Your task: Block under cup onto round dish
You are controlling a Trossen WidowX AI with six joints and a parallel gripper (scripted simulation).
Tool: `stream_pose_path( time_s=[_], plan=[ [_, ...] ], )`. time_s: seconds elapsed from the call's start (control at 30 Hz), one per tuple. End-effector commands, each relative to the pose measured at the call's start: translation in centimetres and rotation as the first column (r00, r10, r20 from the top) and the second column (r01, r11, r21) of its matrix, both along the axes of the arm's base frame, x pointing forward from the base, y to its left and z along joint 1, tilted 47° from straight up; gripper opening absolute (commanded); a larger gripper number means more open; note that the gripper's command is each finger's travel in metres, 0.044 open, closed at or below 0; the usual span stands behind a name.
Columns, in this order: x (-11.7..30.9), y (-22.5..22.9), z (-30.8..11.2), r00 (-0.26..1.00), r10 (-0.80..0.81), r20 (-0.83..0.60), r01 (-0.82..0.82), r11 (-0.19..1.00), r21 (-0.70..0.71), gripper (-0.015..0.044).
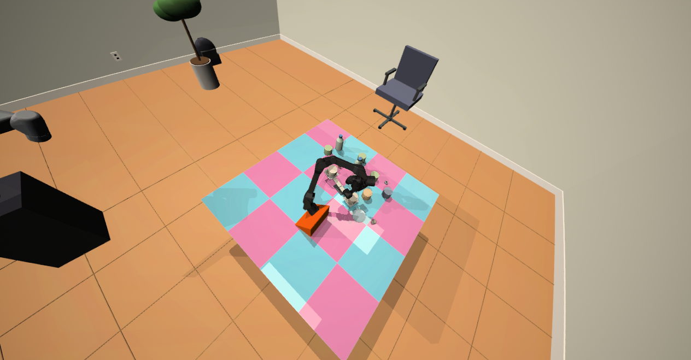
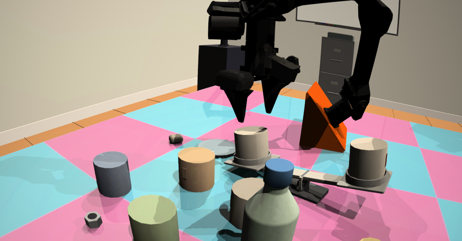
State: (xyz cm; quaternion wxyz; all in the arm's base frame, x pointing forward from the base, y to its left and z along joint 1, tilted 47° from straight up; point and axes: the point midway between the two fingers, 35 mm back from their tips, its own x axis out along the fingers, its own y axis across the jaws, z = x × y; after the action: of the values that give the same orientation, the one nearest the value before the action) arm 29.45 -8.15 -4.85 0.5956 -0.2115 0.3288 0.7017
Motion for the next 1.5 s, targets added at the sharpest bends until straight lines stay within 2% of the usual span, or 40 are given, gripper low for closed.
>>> stream_pose_path(
  time_s=[0.0,1.47],
  plan=[
    [0.2,-0.2,-0.1,1.0,0.02,0.016,-0.02,1.0,-0.002,0.044],
    [-1.3,5.0,-5.2,1.0,0.02,0.017,-0.02,1.0,0.0,0.044]
  ],
)
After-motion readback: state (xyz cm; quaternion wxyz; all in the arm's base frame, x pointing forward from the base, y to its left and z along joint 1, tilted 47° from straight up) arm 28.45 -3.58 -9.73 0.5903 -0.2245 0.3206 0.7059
